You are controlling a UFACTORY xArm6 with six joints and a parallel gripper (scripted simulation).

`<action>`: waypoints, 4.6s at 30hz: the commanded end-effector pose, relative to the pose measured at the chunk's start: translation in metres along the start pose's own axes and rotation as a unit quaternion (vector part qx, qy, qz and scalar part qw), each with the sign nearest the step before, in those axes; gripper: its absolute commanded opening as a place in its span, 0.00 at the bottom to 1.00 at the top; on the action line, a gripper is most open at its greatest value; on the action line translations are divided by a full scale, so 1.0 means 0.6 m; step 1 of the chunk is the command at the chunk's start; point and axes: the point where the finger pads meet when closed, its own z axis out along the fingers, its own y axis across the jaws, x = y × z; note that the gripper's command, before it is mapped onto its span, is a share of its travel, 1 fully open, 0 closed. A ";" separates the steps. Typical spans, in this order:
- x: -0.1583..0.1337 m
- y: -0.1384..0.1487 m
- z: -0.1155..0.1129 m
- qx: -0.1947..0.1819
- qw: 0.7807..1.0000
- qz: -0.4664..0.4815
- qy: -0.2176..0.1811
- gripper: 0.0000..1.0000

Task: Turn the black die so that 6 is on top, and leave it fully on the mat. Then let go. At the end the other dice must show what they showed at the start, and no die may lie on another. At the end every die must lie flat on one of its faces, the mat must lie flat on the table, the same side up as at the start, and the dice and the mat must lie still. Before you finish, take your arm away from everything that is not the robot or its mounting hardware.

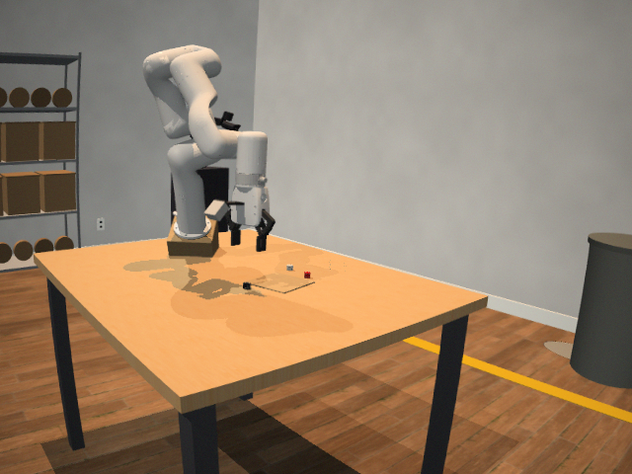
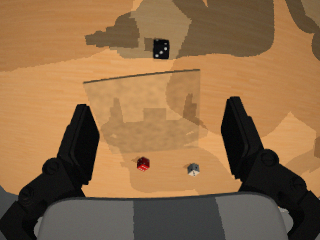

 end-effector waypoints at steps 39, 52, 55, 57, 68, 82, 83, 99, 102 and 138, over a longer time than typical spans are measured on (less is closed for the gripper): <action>-0.001 -0.005 0.029 0.006 0.862 -0.506 -0.008 1.00; -0.002 -0.006 0.037 0.007 0.780 -0.626 -0.008 1.00; -0.003 -0.006 0.039 0.008 0.758 -0.652 -0.008 1.00; -0.003 -0.006 0.040 0.008 0.749 -0.663 -0.007 1.00; -0.003 -0.006 0.041 0.008 0.739 -0.673 -0.007 0.31; -0.003 -0.006 0.041 0.008 0.739 -0.673 -0.007 0.31; -0.003 -0.006 0.041 0.008 0.739 -0.673 -0.007 0.31; -0.003 -0.006 0.041 0.008 0.739 -0.673 -0.007 0.31; -0.003 -0.006 0.041 0.008 0.739 -0.673 -0.007 0.31; -0.003 -0.006 0.096 0.008 0.739 -0.673 -0.008 0.31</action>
